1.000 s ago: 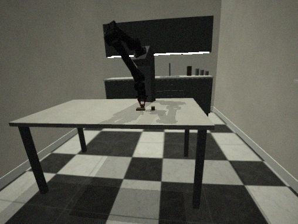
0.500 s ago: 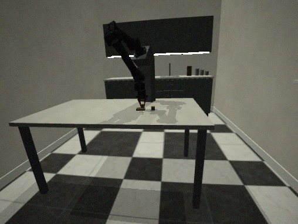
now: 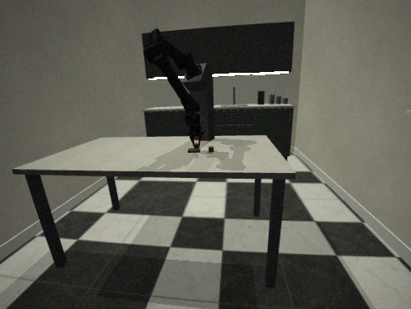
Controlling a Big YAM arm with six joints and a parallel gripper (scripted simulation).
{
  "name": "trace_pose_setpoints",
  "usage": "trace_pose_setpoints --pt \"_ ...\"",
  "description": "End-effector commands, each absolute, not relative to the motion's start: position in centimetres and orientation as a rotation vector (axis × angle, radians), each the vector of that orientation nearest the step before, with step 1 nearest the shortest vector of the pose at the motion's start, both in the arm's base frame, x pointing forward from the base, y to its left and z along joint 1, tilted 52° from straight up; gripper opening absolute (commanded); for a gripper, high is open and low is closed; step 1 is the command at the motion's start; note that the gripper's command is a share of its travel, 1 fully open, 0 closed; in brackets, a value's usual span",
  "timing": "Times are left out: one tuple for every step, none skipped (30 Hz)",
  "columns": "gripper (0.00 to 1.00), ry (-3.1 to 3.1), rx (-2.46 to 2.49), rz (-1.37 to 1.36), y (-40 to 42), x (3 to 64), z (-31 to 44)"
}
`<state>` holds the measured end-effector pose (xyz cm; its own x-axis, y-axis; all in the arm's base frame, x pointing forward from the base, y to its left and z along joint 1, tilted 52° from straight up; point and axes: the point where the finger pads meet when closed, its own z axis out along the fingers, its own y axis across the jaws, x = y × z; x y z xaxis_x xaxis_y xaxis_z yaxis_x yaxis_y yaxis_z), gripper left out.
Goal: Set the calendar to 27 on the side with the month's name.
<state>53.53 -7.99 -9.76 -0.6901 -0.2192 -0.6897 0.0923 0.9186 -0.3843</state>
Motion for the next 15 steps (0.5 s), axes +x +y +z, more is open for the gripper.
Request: trace_pose_setpoints --pt "0.27 2.291 -0.098 -0.508 -8.31 53.18 -10.48" --pt "0.27 2.291 -0.097 -0.507 -8.30 53.21 -10.47" --pt "0.27 2.291 -0.097 -0.507 -8.30 53.24 -10.46" --pt "0.27 2.294 -0.097 -0.507 -8.28 53.17 -10.51" --pt "0.27 2.297 -0.098 -0.506 -8.27 53.04 -10.59" --pt "0.27 2.300 -0.098 -0.506 -8.25 52.93 -10.65" --pt "0.27 2.301 -0.098 -0.506 -8.25 52.93 -10.66" --pt "0.27 2.301 -0.098 -0.506 -8.24 52.95 -10.65" --pt "0.27 2.301 -0.098 -0.506 -8.24 52.96 -10.65" --pt "0.27 2.301 -0.098 -0.506 -8.24 52.97 -10.65" --pt "0.27 2.301 -0.098 -0.506 -8.24 52.97 -10.65" --pt "0.27 2.301 -0.098 -0.506 -8.24 52.97 -10.65" --pt "0.27 2.301 -0.098 -0.506 -8.24 52.97 -10.65" --pt "0.27 2.301 -0.098 -0.506 -8.24 52.97 -10.65" --pt "0.27 2.301 -0.098 -0.506 -8.24 52.97 -10.65"
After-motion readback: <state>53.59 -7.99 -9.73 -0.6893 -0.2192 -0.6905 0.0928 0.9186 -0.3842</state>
